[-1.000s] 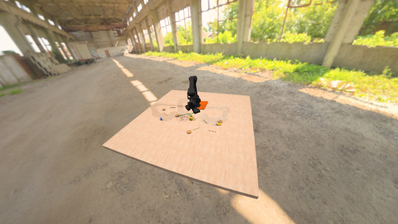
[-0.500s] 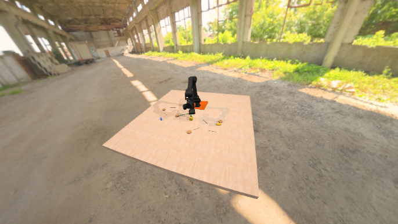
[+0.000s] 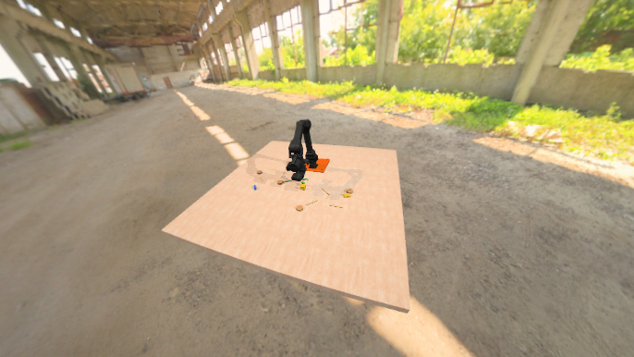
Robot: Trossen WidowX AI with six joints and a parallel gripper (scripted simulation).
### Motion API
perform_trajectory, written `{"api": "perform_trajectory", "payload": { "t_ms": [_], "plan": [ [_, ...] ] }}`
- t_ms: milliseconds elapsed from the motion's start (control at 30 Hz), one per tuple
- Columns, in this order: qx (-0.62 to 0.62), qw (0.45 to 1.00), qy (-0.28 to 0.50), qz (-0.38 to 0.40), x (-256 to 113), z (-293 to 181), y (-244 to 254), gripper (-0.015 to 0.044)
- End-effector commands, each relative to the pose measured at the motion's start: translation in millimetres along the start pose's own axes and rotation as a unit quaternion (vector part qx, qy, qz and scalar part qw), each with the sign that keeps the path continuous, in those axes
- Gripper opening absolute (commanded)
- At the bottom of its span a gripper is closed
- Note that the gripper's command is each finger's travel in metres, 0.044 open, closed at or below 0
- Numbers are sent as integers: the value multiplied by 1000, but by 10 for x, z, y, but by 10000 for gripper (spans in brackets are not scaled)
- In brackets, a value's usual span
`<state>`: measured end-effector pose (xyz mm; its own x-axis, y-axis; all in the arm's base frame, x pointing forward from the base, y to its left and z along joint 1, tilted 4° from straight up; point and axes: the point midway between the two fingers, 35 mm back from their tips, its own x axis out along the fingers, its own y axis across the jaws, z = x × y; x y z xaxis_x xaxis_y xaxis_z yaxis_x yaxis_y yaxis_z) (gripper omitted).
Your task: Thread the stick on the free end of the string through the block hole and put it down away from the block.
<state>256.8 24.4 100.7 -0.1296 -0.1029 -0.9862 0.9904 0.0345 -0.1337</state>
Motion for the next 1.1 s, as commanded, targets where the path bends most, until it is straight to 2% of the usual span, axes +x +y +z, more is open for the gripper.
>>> {"api": "perform_trajectory", "payload": {
  "t_ms": [0, 533, 1067],
  "plan": [
    [48, 999, -2, -5, 1, 50, 15, 0],
    [256, 966, -3, -20, 6, 255, 72, 0],
    [457, 889, -11, -36, 13, 464, 114, 0]
  ]
}}
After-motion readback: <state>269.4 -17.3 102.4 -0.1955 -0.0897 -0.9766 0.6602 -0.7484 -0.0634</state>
